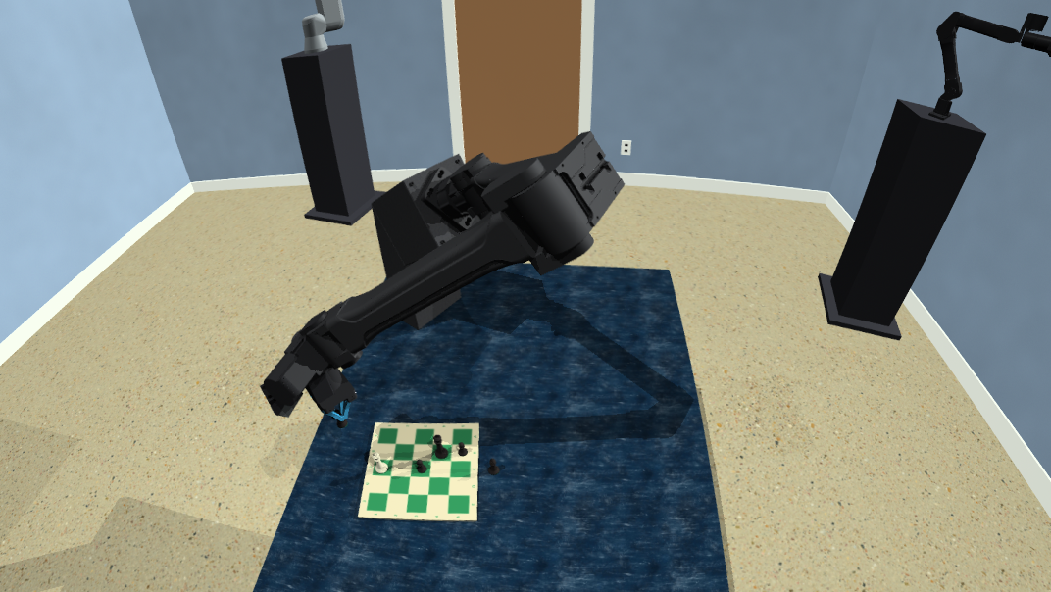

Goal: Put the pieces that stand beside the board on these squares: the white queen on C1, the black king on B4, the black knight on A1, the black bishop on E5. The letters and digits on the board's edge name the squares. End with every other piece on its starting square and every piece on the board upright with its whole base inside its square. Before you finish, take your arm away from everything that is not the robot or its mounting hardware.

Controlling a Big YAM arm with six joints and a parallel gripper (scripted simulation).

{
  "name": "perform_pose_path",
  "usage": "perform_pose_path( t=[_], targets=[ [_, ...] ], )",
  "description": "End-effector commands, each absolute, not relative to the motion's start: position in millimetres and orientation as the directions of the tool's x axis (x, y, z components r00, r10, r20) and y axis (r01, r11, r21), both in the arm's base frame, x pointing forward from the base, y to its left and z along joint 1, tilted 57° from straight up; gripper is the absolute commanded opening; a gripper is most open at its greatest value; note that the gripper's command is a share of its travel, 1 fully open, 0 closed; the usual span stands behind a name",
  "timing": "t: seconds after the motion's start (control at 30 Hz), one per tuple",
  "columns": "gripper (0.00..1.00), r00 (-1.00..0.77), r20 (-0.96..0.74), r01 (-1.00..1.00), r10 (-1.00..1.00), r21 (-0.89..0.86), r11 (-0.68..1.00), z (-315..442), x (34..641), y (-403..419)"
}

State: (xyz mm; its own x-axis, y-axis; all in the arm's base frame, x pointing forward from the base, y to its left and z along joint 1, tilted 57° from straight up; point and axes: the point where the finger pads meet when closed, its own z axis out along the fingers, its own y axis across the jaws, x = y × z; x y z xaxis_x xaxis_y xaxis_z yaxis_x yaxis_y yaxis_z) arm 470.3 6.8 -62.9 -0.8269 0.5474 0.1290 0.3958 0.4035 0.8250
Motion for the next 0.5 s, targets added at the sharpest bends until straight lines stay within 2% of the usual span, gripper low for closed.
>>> perform_pose_path(
  t=[0.0,0.17,0.33,0.47],
  targets=[
    [0.00,-0.831,0.114,0.385,0.545,0.825,0.414,-66,470,-1],
    [0.00,-0.848,0.072,0.341,0.525,0.833,0.435,-53,469,13],
    [0.00,-0.848,0.073,0.341,0.525,0.833,0.435,-34,420,46],
    [0.00,-0.836,0.072,0.349,0.543,0.833,0.428,-32,416,40]
  ],
)
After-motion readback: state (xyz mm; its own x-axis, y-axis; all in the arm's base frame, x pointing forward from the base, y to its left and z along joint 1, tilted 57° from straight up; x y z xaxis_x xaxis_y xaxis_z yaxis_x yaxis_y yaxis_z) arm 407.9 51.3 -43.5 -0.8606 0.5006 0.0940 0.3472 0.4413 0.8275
